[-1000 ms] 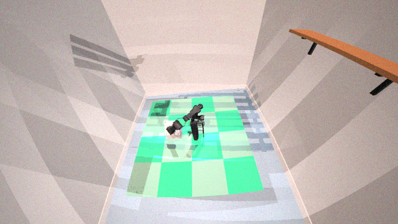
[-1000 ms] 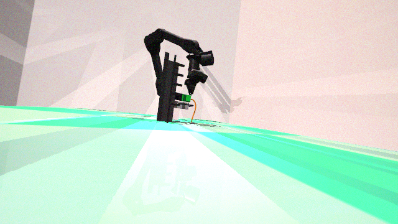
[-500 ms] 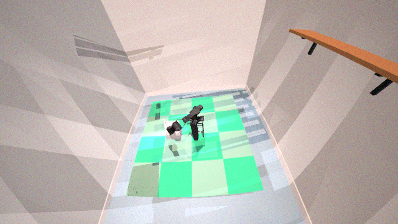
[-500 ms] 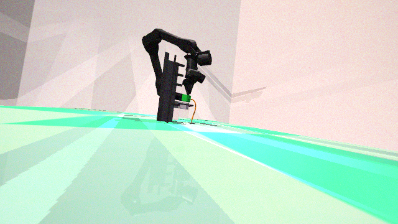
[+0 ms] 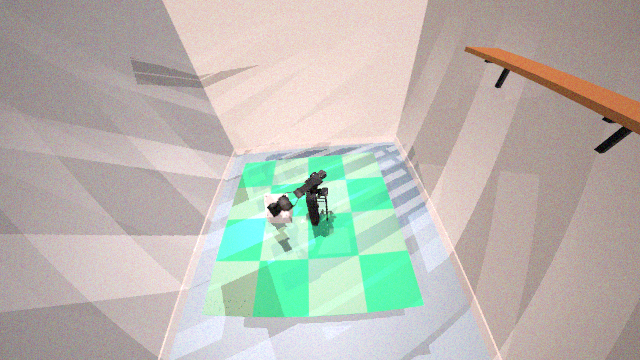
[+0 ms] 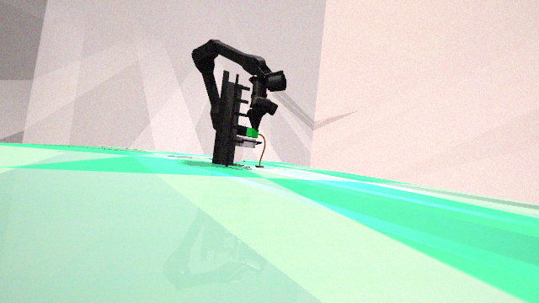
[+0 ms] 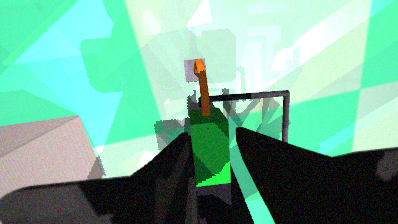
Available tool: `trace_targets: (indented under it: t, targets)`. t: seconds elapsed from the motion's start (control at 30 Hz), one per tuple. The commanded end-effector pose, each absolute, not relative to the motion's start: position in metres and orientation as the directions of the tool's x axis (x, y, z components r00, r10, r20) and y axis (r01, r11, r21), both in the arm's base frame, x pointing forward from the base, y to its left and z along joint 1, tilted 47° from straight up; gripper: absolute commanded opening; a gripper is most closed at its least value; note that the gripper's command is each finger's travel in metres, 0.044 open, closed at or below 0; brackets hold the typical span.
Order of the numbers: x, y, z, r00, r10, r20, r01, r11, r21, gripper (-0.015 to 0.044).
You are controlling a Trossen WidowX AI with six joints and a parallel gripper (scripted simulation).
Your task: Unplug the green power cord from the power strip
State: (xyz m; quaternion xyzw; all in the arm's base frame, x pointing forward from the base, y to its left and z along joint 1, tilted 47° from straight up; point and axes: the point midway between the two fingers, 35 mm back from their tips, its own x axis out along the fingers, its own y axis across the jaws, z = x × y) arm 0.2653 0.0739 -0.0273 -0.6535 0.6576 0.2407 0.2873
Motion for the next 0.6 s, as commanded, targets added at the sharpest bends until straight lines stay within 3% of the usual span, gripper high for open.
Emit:
trace_targets:
  t: [0.0, 0.03, 0.13, 0.47, 0.57]
  targets:
    - [0.2632, 0.0716, -0.0286, 0.016, -0.726, -0.688, -0.998, 0.026, -0.051, 0.016]
    - [0.2632, 0.0716, -0.0286, 0.016, -0.726, -0.688, -0.998, 0.026, -0.051, 0.016]
    - [0.265, 0.0736, -0.0275, 0.019, -0.721, -0.692, -0.998, 0.03, -0.058, 0.0081]
    - [0.2651, 0.0738, -0.0277, 0.019, -0.721, -0.692, -0.998, 0.03, -0.058, 0.0]
    - [0.2655, 0.0755, -0.0292, 0.019, -0.721, -0.692, -0.998, 0.03, -0.058, 0.0]
